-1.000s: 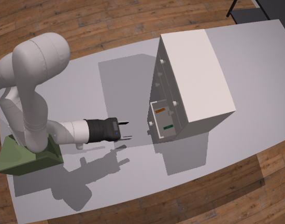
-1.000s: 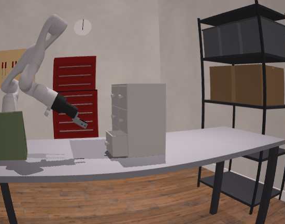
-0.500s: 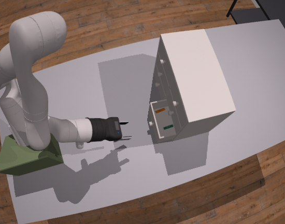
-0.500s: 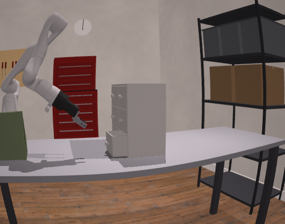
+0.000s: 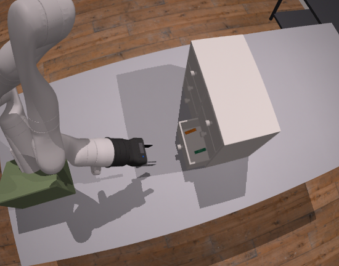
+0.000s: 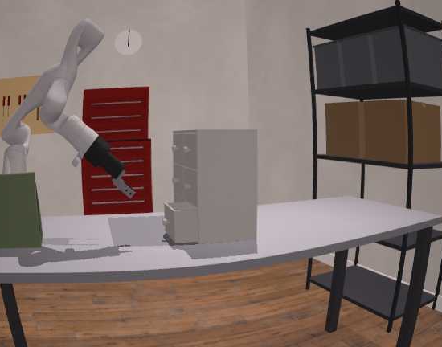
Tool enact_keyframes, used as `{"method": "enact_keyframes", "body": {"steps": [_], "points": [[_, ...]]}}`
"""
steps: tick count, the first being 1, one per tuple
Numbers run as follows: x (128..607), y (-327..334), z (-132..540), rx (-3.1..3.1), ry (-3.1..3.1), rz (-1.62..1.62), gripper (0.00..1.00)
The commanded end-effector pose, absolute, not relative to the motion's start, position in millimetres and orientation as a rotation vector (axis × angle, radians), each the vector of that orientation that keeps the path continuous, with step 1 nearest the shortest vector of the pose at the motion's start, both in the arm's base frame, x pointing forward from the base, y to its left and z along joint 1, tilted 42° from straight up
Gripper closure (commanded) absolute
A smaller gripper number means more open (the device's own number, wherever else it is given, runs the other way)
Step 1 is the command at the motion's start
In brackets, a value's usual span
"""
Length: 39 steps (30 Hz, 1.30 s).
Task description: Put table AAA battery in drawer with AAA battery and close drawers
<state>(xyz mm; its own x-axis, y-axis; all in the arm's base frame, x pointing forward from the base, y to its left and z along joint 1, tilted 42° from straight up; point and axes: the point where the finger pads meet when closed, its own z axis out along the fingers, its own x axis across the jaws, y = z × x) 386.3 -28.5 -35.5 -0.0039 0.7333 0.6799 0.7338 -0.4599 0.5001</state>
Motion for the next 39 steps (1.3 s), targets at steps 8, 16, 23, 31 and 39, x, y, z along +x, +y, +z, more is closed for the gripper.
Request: {"method": "enact_keyframes", "body": {"steps": [8,16,23,31,39], "points": [[392.1,-32.3,-29.5,-2.186,-1.676,-1.469,0.00],[392.2,-33.1,-28.2,-2.161,-1.692,-1.414,0.00],[392.3,-34.3,-27.9,-2.149,-1.702,-1.382,0.00],[392.4,-34.4,-26.7,-2.129,-1.712,-1.344,0.00],[392.7,-35.8,-26.5,-2.119,-1.720,-1.315,0.00]]}}
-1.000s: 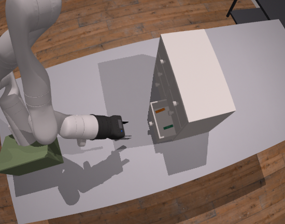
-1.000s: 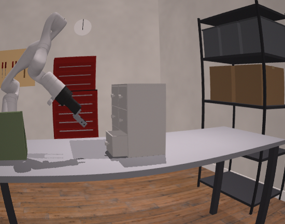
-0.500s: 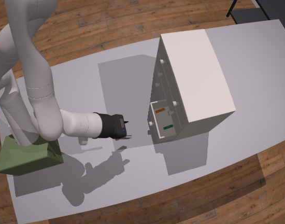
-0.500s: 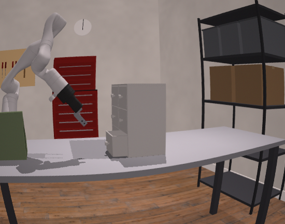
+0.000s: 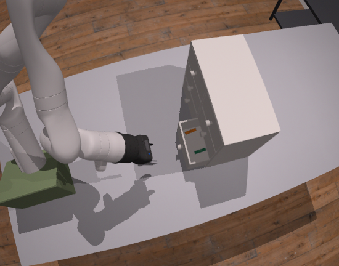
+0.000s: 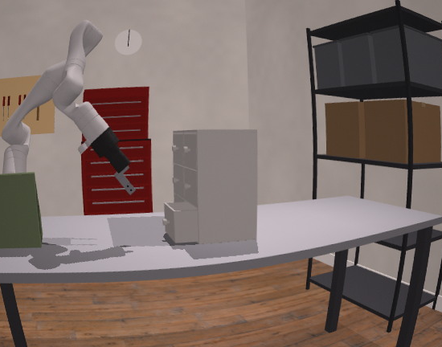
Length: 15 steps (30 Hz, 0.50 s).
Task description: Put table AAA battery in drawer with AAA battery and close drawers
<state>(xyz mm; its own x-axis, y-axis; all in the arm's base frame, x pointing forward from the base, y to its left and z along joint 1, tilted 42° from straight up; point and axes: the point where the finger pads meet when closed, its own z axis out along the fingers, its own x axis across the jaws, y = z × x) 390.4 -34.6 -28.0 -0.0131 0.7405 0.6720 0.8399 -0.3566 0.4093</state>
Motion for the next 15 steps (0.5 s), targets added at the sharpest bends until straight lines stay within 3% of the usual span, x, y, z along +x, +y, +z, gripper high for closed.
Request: {"method": "enact_keyframes", "body": {"steps": [1,15], "points": [[392.9,-35.9,-26.4,-2.117,-1.721,-1.311,0.00],[393.1,-37.1,-25.3,-2.090,-1.736,-1.253,0.00]]}}
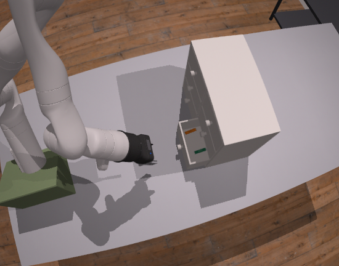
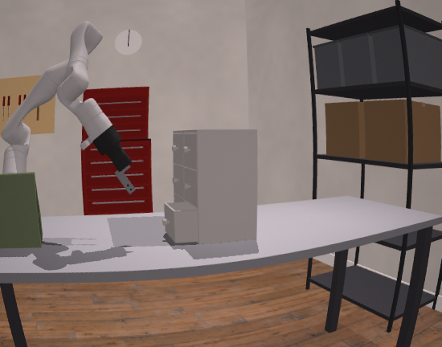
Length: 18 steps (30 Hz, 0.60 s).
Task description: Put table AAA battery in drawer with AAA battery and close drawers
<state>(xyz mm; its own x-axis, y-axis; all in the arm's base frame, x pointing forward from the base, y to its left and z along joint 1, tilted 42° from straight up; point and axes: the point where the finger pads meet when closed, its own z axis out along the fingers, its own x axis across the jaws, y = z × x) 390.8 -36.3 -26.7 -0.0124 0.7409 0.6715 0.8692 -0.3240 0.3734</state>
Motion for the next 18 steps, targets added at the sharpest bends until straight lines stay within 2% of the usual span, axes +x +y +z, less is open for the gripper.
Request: {"method": "enact_keyframes", "body": {"steps": [1,18], "points": [[393.2,-37.2,-25.2,-2.087,-1.737,-1.248,0.00],[393.2,-39.0,-23.0,-2.039,-1.758,-1.150,0.00]]}}
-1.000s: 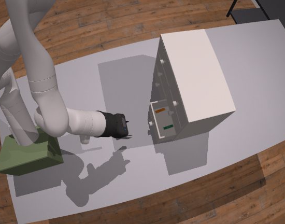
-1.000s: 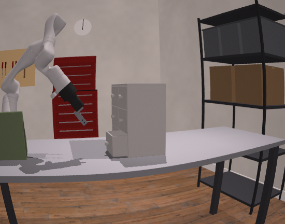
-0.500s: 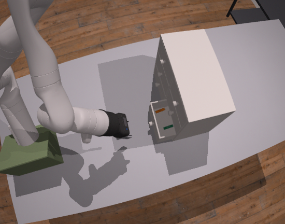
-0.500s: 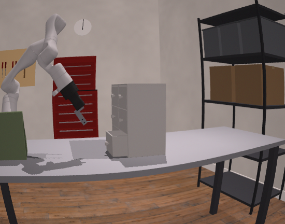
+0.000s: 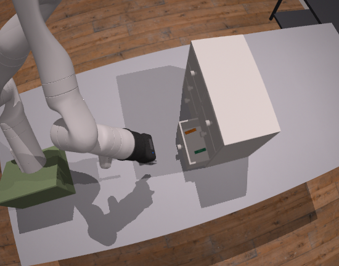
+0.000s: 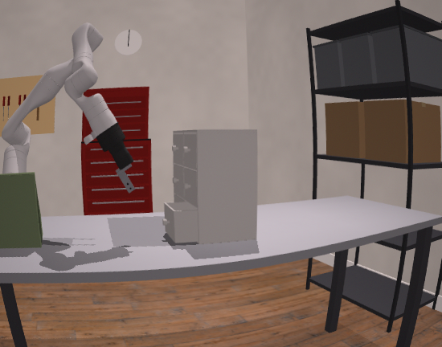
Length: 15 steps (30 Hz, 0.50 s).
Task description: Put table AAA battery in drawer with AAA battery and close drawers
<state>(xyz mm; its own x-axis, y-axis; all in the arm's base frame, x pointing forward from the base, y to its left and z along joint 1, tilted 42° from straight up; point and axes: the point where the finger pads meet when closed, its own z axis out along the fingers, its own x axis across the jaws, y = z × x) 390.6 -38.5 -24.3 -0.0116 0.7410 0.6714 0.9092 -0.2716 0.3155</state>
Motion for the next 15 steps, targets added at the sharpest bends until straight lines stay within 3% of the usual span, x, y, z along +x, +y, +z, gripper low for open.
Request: {"method": "enact_keyframes", "body": {"steps": [1,15], "points": [[393.3,-39.1,-22.9,-2.035,-1.760,-1.142,0.00],[393.6,-41.2,-20.5,-1.979,-1.779,-1.037,0.00]]}}
